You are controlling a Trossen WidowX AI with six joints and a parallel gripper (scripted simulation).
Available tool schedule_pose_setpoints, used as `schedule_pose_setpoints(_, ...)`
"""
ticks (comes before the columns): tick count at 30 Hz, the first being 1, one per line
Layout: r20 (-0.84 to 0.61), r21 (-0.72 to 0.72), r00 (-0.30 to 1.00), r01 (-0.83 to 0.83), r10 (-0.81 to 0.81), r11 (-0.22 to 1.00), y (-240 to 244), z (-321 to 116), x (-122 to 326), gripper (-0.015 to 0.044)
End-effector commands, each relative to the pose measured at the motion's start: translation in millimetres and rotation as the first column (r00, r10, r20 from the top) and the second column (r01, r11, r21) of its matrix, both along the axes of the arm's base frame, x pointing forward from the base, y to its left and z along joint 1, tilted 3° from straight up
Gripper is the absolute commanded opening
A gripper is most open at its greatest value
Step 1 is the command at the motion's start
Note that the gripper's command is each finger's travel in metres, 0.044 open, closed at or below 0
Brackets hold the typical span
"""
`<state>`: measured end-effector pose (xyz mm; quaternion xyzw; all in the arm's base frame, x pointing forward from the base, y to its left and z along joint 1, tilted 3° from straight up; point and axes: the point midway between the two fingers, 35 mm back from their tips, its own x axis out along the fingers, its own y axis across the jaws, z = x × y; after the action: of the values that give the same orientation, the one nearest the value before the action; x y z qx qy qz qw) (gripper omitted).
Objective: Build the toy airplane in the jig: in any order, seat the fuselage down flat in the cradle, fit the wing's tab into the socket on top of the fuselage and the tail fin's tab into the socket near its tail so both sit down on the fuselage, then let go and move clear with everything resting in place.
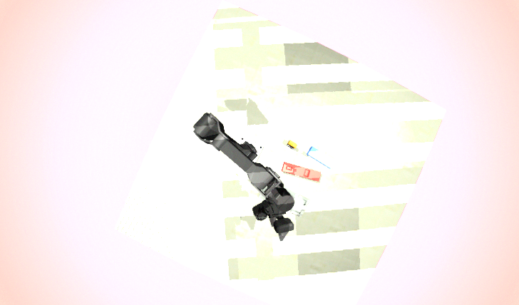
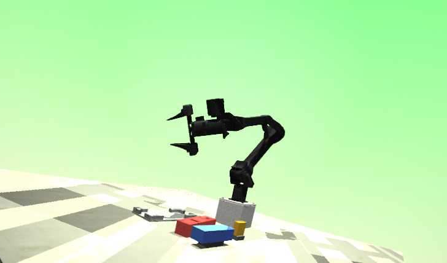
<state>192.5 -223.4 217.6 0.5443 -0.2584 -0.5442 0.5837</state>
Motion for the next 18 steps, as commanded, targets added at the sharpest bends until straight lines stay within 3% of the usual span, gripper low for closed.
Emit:
schedule_pose_setpoints(1,-0.512,0.185,0.745,-0.39,0.427,0.902,34.8,-45.7,57.2,0.044)
schedule_pose_setpoints(5,-0.672,0.356,0.407,-0.555,0.619,0.752,64.0,-74.3,79.0,0.044)
schedule_pose_setpoints(9,-0.702,0.547,0.004,-0.638,0.712,0.543,98.0,-101.5,92.4,0.044)
schedule_pose_setpoints(13,-0.613,0.728,-0.397,-0.62,0.684,0.293,135.3,-126.1,97.2,0.044)
schedule_pose_setpoints(18,-0.38,0.893,-0.792,-0.449,0.478,-0.034,183.5,-150.6,91.4,0.044)
